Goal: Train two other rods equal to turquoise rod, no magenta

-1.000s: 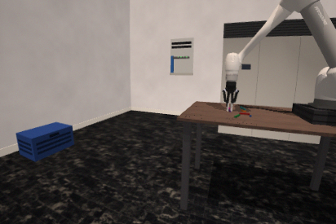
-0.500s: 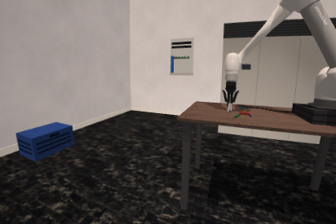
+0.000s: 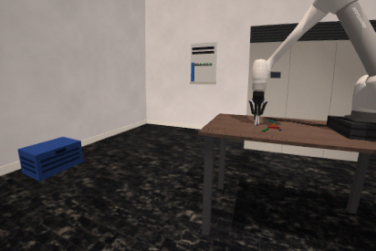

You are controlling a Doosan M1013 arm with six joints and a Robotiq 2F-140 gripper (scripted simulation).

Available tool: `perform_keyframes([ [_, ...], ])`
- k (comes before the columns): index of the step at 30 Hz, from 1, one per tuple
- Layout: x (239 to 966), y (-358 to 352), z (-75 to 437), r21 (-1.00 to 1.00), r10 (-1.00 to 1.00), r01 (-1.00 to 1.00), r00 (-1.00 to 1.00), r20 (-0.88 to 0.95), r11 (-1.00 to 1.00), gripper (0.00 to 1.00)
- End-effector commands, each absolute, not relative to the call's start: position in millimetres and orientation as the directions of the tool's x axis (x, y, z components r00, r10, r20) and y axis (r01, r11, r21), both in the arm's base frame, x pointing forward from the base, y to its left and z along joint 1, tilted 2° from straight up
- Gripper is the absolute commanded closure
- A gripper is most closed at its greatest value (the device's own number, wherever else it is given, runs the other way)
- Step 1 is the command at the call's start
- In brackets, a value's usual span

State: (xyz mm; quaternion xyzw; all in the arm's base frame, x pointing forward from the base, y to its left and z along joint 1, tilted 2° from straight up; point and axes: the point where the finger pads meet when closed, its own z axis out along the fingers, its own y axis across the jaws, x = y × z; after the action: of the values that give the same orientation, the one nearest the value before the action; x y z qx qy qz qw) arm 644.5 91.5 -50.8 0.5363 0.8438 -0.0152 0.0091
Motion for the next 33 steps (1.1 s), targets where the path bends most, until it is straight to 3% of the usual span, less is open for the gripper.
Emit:
perform_keyframes([
  [1,644.5,91.5,-50.8,-0.016,0.905,0.905,-0.424,-0.032,0.424,0.97],
  [19,644.5,91.6,-47.5,-0.016,0.905,0.905,-0.424,-0.032,0.424,0.97],
  [33,644.6,94.2,26.5,-0.016,0.905,0.905,-0.424,-0.032,0.424,0.97],
])
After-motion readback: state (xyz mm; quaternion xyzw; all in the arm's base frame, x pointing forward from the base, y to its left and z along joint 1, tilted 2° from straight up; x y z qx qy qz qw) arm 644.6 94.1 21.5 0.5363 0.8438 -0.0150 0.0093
